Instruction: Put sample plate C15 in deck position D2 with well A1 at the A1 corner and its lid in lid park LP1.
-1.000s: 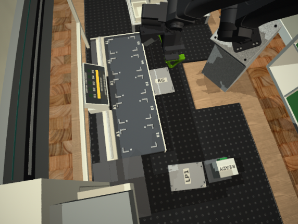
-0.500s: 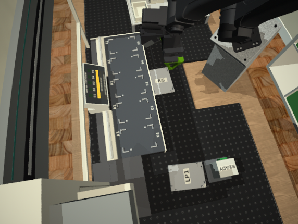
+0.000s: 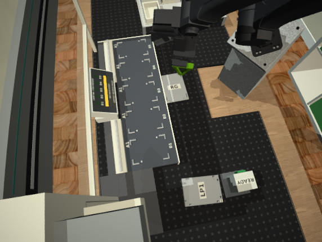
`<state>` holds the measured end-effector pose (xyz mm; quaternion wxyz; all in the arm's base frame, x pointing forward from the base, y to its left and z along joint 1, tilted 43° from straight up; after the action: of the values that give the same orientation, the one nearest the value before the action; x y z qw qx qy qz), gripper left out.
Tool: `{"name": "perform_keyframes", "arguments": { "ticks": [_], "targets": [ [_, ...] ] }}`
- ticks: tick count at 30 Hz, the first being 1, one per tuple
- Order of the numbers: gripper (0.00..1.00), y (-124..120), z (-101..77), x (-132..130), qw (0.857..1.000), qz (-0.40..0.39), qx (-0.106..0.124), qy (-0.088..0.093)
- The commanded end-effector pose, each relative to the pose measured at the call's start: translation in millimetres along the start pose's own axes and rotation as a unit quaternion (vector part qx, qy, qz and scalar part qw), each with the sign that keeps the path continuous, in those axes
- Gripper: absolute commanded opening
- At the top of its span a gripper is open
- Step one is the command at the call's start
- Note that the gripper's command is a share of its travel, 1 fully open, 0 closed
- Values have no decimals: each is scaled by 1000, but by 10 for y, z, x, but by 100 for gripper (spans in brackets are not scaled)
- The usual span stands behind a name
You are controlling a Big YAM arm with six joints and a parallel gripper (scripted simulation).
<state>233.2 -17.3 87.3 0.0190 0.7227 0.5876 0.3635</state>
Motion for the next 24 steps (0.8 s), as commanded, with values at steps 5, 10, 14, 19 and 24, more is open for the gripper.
{"name": "perform_keyframes", "arguments": {
  "ticks": [5, 10, 14, 19, 24],
  "targets": [
    [100, 41, -35, -14, 996, 83, -18, -2],
    [100, 40, -35, -14, 991, 133, -18, -2],
    [100, 40, -35, -14, 987, 162, -18, -1],
    [100, 40, -35, -14, 979, 202, -18, 0],
    [100, 40, -34, -14, 974, 226, -18, 0]
  ]
}}
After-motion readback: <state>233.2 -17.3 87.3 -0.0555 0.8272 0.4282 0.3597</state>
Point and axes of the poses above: the point where the finger pads meet when closed, its own z axis out along the fingers, its own x axis across the jaws, y = z × x, the point moved 6 cm from there along -z, back along the fingers, and after that the axes turned 4 degrees about -z, right-handed, at the moved point
